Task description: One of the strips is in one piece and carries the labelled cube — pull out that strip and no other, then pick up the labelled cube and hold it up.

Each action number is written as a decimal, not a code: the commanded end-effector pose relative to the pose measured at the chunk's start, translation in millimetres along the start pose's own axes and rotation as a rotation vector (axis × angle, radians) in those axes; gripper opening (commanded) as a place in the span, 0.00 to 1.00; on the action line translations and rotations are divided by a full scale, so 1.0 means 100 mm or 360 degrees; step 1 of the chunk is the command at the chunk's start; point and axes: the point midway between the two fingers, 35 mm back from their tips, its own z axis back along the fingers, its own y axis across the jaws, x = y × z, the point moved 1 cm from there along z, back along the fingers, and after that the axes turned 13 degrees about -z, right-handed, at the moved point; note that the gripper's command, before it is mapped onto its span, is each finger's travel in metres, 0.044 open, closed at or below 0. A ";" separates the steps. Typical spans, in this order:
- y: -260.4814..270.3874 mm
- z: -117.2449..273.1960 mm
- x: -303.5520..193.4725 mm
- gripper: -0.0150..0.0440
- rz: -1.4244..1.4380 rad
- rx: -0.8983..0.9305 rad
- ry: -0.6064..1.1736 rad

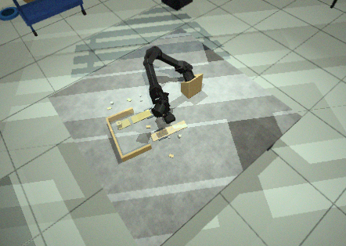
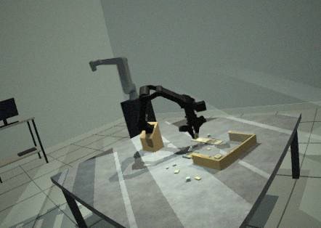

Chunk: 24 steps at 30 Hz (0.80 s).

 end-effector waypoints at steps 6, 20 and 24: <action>-0.04 0.24 -0.06 0.25 -0.0006 0.0004 0.0007; -0.05 0.35 -0.07 0.25 -0.0006 0.0003 0.0008; -0.05 0.35 -0.07 0.25 -0.0006 0.0003 0.0008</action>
